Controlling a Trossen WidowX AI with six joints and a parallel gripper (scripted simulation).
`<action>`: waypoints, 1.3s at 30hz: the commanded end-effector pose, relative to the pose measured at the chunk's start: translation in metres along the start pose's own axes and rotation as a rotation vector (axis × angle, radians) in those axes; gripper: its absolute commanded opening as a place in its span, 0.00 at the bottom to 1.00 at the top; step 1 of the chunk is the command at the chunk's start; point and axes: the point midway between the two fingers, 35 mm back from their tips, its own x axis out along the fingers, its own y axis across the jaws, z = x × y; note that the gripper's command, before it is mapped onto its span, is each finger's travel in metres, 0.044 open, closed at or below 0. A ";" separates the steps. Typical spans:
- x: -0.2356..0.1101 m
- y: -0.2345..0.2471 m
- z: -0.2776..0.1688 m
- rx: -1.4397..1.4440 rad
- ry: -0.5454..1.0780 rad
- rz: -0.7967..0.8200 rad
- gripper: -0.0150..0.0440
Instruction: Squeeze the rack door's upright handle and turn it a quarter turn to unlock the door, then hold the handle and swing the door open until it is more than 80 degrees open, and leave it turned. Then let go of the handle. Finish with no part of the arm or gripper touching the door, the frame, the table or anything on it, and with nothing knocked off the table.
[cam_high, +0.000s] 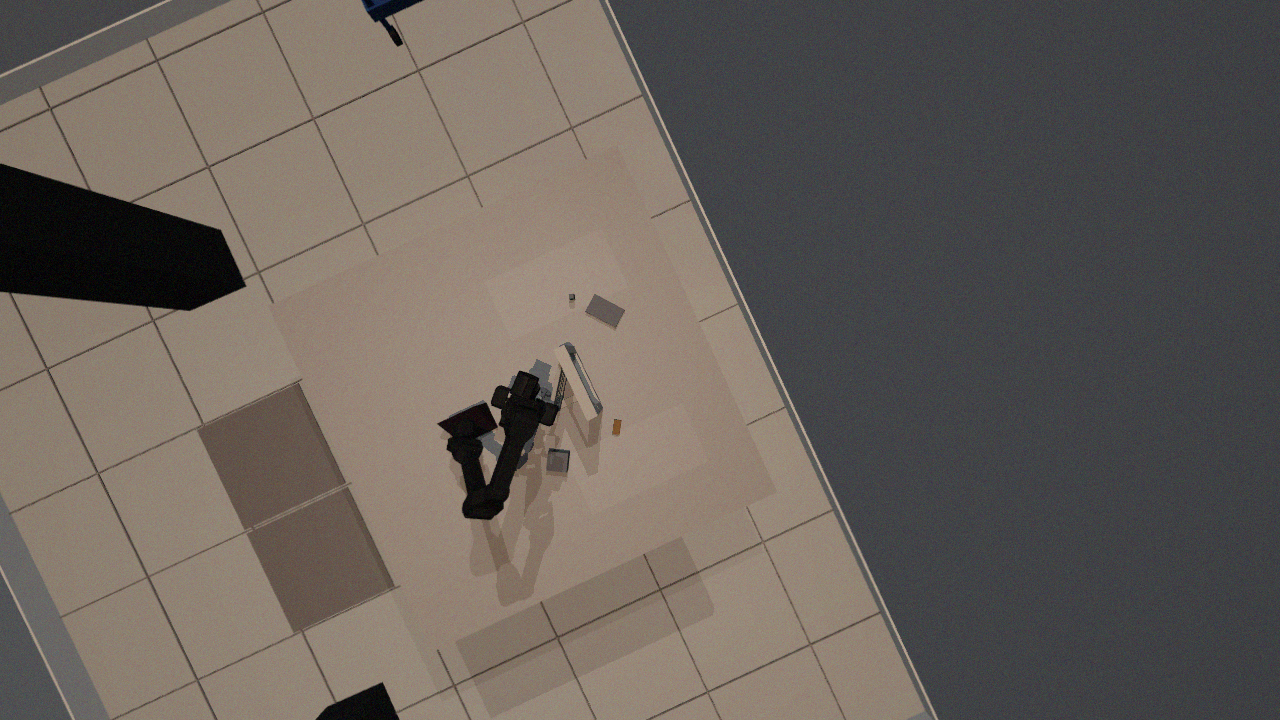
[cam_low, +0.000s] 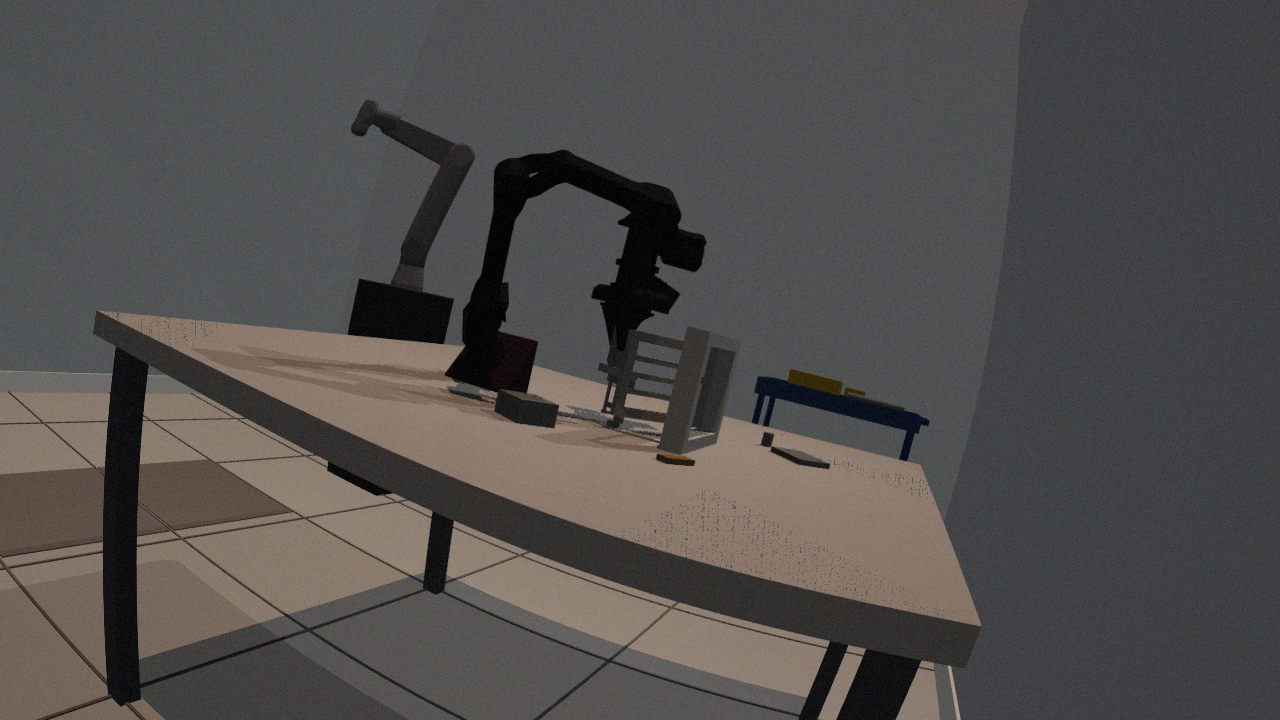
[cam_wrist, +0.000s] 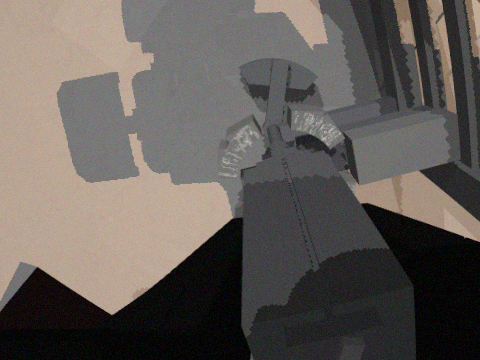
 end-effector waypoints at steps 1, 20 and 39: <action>0.001 0.007 0.003 0.078 -0.004 0.001 0.30; 0.001 0.047 0.019 0.352 -0.004 0.003 0.30; 0.000 0.086 0.049 0.656 -0.005 0.006 0.30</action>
